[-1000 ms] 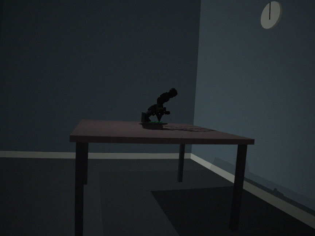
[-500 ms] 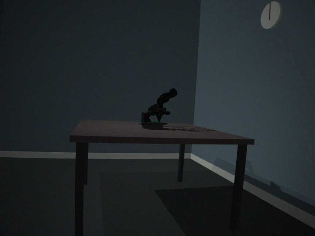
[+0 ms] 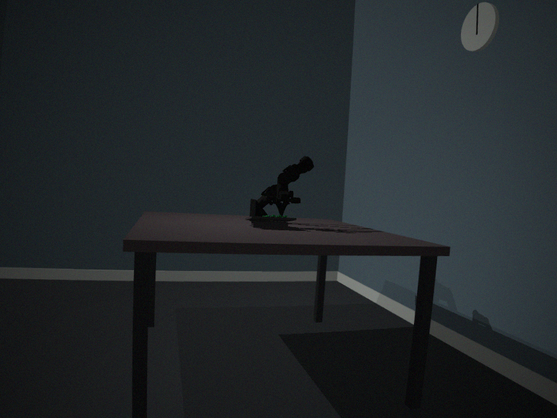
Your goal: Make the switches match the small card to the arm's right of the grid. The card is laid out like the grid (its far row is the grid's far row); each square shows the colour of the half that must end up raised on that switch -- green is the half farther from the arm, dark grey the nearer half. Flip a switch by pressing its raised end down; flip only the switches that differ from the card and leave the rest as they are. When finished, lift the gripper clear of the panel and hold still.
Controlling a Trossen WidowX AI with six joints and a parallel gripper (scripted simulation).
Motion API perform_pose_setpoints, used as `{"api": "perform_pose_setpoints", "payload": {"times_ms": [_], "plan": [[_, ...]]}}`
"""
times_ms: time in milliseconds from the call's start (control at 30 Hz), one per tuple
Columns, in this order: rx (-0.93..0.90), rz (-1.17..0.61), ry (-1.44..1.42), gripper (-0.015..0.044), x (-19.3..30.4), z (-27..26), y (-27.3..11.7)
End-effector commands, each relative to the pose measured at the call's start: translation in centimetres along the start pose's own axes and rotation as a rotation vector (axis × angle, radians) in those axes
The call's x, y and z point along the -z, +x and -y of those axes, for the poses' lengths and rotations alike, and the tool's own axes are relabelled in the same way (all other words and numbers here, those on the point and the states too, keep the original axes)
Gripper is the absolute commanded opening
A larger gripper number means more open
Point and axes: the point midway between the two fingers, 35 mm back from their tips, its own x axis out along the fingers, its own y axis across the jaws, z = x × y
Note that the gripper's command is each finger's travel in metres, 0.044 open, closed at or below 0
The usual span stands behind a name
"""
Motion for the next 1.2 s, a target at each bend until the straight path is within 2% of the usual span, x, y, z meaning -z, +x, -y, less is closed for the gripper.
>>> {"api": "perform_pose_setpoints", "payload": {"times_ms": [0,1167], "plan": [[-0.005,0.001,0.005,0.0,0.0,-0.06,0.09],[-0.005,0.001,0.005,0.0,-0.01,-0.06,0.56]]}}
